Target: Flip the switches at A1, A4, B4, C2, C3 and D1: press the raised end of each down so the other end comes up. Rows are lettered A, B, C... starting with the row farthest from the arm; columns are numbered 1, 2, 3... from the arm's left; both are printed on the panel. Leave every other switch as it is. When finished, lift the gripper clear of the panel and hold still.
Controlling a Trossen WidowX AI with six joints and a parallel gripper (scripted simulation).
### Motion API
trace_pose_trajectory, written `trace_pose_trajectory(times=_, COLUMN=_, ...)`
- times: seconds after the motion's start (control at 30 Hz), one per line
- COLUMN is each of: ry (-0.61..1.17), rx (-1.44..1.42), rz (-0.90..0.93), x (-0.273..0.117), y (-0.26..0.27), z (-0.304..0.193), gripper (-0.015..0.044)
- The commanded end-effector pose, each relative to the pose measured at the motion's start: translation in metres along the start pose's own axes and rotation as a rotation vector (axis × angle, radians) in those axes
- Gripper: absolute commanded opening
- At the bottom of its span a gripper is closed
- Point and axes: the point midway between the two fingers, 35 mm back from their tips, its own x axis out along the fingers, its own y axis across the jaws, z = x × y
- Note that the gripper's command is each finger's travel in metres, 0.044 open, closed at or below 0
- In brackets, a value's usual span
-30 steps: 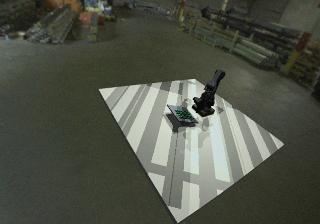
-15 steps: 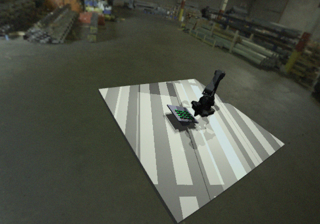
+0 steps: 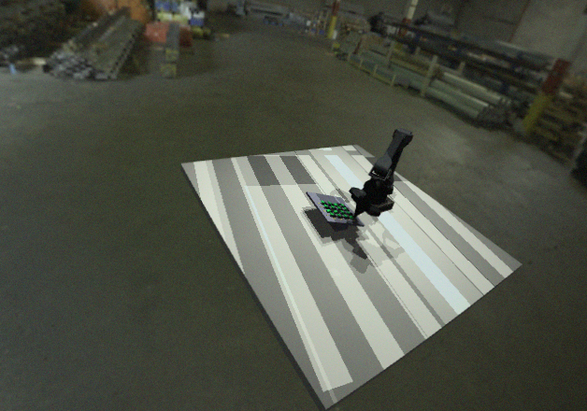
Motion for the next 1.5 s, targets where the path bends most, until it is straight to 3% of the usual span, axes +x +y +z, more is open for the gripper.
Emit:
trace_pose_trajectory(times=0.0, ry=0.000, rx=-0.005, rz=0.000, x=0.0010, y=-0.0001, z=-0.0002, gripper=0.0000)
trace_pose_trajectory(times=1.47, ry=0.000, rx=-0.005, rz=0.000, x=0.0052, y=-0.0001, z=-0.0003, gripper=0.0000)
